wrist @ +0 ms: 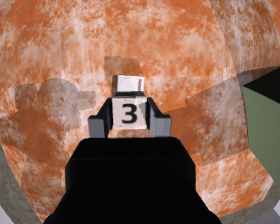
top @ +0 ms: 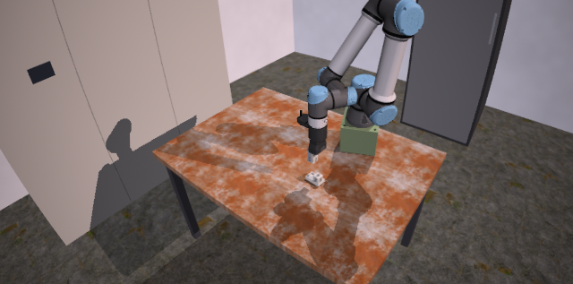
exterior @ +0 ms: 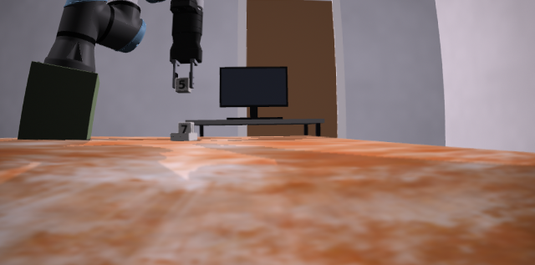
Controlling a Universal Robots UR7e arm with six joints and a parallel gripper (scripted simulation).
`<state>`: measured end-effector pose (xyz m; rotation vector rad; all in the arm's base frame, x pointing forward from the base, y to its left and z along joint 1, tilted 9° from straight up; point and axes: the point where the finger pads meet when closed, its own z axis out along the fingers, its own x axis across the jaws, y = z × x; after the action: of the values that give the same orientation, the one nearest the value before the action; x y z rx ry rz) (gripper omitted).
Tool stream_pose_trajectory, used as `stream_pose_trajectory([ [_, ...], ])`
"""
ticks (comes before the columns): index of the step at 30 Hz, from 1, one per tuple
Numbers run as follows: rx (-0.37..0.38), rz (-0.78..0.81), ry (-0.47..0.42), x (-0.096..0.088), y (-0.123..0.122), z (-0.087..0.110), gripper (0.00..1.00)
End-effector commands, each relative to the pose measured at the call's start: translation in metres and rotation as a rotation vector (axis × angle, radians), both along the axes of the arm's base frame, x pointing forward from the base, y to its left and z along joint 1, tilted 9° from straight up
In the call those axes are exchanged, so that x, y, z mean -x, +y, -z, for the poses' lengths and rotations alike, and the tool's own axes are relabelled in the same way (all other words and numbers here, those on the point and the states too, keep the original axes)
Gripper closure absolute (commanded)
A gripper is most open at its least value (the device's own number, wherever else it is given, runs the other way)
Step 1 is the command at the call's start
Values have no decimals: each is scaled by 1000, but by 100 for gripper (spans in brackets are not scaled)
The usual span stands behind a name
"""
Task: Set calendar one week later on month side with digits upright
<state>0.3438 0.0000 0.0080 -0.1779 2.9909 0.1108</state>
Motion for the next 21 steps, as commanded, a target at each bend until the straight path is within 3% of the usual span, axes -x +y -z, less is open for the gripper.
stream_pose_trajectory([
  [1,17,-119,-10,-2,9,0,40],
  [21,99,-700,-57,-6,55,-1,40],
])
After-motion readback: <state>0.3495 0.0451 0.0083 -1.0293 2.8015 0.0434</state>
